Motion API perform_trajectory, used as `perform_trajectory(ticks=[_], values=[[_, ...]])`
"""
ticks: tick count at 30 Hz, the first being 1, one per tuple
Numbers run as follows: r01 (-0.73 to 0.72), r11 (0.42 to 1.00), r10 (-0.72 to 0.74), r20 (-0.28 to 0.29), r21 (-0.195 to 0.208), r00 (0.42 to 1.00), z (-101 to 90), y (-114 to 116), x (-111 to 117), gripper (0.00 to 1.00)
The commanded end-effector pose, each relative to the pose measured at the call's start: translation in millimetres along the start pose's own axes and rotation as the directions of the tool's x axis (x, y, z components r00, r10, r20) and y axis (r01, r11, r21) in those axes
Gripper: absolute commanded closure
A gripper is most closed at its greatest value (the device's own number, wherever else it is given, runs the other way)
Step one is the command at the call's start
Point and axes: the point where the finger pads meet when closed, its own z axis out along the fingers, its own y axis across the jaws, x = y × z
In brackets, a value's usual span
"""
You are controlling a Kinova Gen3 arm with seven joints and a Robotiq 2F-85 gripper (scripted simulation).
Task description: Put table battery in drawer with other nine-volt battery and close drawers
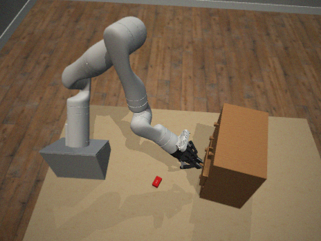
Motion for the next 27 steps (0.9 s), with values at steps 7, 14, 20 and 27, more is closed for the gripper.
perform_trajectory(ticks=[7, 14, 20, 27], values=[[-0.002, 1.0, 0.002, 0.0, -0.001, 1.0, -8.3, 0.6, -5.7, 0.87], [-0.002, 1.0, 0.002, 0.0, -0.001, 1.0, -16.2, 0.5, -12.4, 0.87], [-0.002, 1.0, 0.002, 0.0, -0.001, 1.0, -20.6, 0.5, -16.1, 0.87], [-0.002, 1.0, 0.002, 0.0, -0.001, 1.0, -27.5, 0.5, -21.8, 0.87]])
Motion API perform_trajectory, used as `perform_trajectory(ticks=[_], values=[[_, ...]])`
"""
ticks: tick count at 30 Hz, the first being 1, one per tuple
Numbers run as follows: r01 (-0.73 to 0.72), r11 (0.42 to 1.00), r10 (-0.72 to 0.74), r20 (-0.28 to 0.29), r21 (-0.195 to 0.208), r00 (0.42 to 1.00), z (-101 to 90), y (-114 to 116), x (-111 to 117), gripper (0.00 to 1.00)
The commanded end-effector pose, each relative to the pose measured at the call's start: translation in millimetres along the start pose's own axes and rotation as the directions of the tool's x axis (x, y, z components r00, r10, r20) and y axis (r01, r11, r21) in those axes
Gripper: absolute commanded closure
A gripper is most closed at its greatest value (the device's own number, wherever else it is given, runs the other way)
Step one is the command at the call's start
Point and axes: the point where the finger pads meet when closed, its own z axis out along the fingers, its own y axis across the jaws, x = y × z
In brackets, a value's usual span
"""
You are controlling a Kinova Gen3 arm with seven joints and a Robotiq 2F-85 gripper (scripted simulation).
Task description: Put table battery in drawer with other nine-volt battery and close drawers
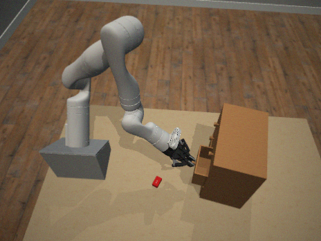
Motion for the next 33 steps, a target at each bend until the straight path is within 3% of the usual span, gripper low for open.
perform_trajectory(ticks=[1, 33], values=[[-0.002, 1.0, 0.002, -0.001, -0.001, 1.0, -3.3, 0.6, -1.5, 0.87], [-0.002, 1.0, 0.002, -0.001, -0.001, 1.0, -12.8, 0.6, -9.5, 0.87]])
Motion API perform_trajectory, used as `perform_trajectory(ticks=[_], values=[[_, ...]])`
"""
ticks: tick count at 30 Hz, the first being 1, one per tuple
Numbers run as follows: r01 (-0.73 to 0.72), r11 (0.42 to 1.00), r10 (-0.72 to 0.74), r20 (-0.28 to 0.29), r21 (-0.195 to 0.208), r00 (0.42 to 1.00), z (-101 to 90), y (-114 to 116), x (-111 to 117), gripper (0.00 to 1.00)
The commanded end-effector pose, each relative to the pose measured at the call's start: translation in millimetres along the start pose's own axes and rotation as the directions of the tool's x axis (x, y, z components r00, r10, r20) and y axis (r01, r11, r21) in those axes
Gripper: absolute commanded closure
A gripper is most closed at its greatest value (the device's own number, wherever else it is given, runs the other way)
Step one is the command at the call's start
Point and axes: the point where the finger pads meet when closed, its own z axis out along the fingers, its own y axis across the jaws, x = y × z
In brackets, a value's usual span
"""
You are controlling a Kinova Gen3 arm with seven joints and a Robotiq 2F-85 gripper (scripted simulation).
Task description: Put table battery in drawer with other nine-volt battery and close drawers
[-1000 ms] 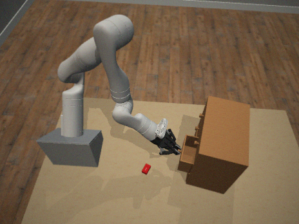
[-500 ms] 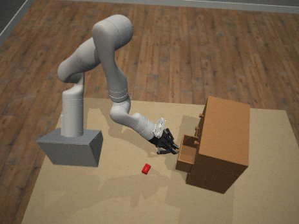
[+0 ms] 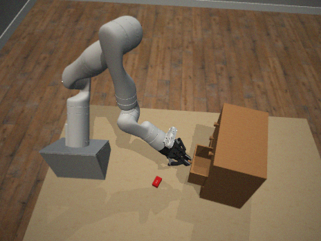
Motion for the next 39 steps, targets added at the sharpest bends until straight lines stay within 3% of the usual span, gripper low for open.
perform_trajectory(ticks=[1, 10, 19, 28, 39], values=[[0.0, 1.0, 0.0, -0.002, -0.001, 1.0, -0.3, 0.3, 0.9, 0.87], [0.0, 1.0, 0.0, -0.002, -0.001, 1.0, -0.3, 0.3, 0.9, 0.87], [0.0, 1.0, 0.0, -0.002, -0.001, 1.0, -0.3, 0.3, 0.9, 0.67], [0.0, 1.0, 0.0, -0.002, -0.001, 1.0, -0.8, 0.3, 0.6, 0.67], [0.0, 1.0, 0.0, -0.002, -0.001, 1.0, -33.3, 0.3, -26.8, 0.67]])
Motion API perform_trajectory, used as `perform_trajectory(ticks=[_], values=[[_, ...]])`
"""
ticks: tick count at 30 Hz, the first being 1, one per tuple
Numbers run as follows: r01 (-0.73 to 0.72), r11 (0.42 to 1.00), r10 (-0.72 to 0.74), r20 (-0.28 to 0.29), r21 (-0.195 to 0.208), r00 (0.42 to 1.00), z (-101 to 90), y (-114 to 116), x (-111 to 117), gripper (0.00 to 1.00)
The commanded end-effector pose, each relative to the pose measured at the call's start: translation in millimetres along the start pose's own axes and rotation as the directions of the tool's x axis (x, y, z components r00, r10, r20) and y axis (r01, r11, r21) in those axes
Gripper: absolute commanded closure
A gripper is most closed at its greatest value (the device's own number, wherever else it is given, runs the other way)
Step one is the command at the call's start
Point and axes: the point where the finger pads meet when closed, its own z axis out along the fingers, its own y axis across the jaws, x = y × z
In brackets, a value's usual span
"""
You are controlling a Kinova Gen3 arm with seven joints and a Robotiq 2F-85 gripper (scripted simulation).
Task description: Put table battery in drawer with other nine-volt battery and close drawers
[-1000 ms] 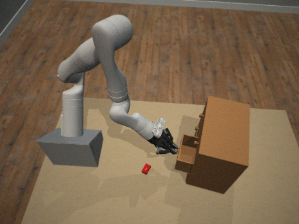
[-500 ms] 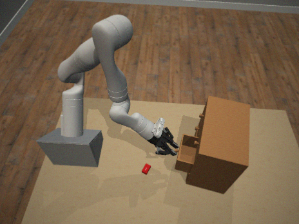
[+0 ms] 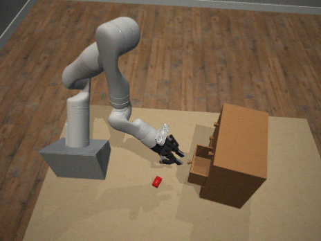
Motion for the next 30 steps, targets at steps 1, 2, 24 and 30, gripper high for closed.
perform_trajectory(ticks=[1, 2, 24, 30], values=[[-0.013, 1.0, 0.013, 0.006, -0.003, 1.0, -9.9, 1.5, -9.9, 0.67], [-0.013, 1.0, 0.013, 0.006, -0.003, 1.0, -11.5, 1.4, -11.2, 0.67], [-0.019, 1.0, 0.019, 0.014, 0.001, 1.0, -63.4, 1.1, -28.6, 0.67], [-0.02, 1.0, 0.02, 0.015, 0.002, 1.0, -64.2, 1.1, -28.9, 0.67]])
